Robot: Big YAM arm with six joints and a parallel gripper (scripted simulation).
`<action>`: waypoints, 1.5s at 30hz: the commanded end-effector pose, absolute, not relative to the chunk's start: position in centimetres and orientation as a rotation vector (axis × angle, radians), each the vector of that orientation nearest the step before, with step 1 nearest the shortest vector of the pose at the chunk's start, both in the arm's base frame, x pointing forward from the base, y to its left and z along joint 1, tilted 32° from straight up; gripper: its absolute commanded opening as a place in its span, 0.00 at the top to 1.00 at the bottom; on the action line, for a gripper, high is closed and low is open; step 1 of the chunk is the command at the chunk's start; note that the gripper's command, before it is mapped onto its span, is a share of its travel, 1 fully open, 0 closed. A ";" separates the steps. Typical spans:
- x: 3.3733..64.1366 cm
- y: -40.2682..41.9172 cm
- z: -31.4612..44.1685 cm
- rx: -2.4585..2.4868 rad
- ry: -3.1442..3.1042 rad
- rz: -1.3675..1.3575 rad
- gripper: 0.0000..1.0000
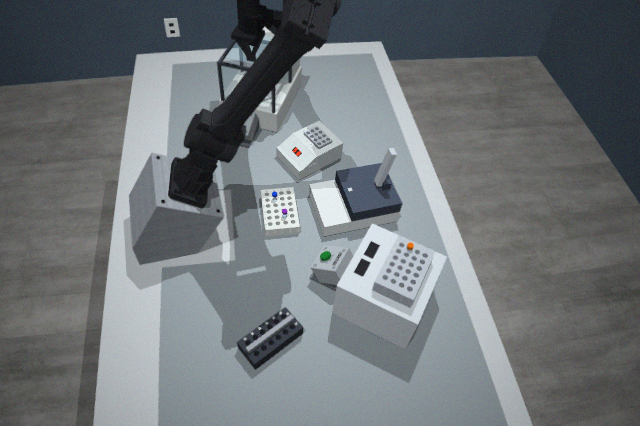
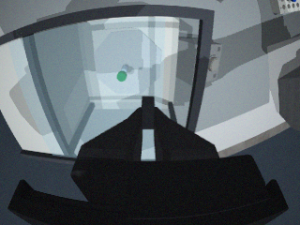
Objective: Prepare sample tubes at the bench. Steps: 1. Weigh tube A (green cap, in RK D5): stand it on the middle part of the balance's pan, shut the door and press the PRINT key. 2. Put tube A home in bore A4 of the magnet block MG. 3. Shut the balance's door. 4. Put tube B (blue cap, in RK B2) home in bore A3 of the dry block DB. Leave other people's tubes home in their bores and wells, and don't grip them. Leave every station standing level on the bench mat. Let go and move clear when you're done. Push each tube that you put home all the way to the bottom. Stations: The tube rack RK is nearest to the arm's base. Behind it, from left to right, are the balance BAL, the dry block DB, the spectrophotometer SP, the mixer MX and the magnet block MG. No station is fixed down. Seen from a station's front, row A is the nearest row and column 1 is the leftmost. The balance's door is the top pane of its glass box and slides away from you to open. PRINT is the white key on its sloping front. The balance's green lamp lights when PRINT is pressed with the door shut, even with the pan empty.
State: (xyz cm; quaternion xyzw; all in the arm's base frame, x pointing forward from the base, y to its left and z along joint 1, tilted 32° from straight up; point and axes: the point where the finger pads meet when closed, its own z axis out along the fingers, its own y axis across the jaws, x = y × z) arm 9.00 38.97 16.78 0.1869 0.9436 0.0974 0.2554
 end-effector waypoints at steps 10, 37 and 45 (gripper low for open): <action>9.9 41.9 18.7 0.523 2.562 0.308 0.94; 10.7 43.9 19.3 0.523 2.561 0.308 0.94; 11.0 44.6 19.6 0.523 2.561 0.307 0.94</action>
